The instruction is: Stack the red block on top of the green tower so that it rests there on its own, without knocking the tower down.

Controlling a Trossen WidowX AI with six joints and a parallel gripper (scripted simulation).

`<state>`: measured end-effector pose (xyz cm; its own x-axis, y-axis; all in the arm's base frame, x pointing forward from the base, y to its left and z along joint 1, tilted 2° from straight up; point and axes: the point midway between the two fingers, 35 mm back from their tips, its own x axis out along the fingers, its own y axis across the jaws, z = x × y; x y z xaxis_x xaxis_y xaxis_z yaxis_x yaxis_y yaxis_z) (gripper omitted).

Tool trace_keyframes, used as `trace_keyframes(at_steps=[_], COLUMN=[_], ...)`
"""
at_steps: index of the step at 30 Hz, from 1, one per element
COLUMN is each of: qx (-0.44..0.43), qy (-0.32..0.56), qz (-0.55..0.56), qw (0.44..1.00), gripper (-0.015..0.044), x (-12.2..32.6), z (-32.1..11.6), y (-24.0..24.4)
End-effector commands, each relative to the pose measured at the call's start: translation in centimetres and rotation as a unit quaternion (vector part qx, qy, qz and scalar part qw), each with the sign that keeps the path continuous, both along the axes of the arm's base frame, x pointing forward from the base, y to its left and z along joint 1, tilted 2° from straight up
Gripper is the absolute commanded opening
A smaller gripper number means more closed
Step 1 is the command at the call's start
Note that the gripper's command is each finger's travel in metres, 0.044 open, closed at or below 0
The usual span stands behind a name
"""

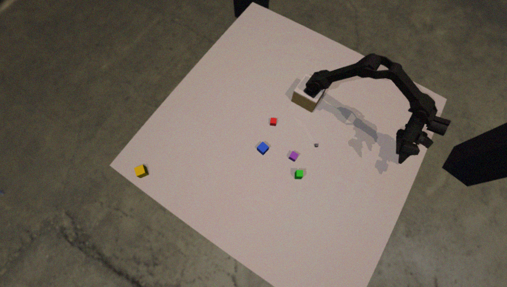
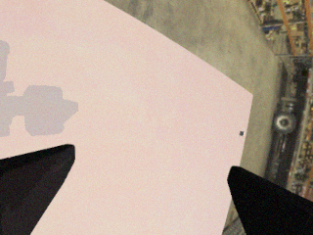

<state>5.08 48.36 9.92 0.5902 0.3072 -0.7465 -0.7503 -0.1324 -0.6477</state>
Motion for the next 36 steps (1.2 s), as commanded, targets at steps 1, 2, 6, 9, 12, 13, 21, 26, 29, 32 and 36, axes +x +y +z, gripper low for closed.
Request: trace_keyframes(at_steps=[1,2,6,9,12,13,21,26,29,32,36], qx=[-0.017,-0.021,-0.037,-0.047,-0.056,-0.058,-0.075,-0.083,-0.085,-0.088,-0.09], qy=[0.01,0.014,0.027,0.039,0.051,0.056,0.093,0.117,0.133,0.14,0.153], qz=[-0.027,-0.035,-0.069,-0.095,-0.12,-0.128,-0.194,-0.233,-0.256,-0.278,-0.307], qw=[0.999,0.999,0.997,0.994,0.99,0.988,0.974,0.962,0.954,0.946,0.935], gripper=[0.044,0.044,0.044,0.044,0.044,0.044,0.044,0.044,0.044,0.044,0.044], x=[3.7,4.7,8.8,11.6,14.1,14.9,20.4,23.1,24.3,25.3,26.2], z=[-0.4,-0.5,-0.9,-1.2,-1.5,-1.6,-2.4,-2.9,-3.2,-3.3,-3.6], y=[-1.5,-2.0,-4.2,-6.1,-8.1,-8.8,-15.1,-19.4,-22.1,-24.8,-28.4])
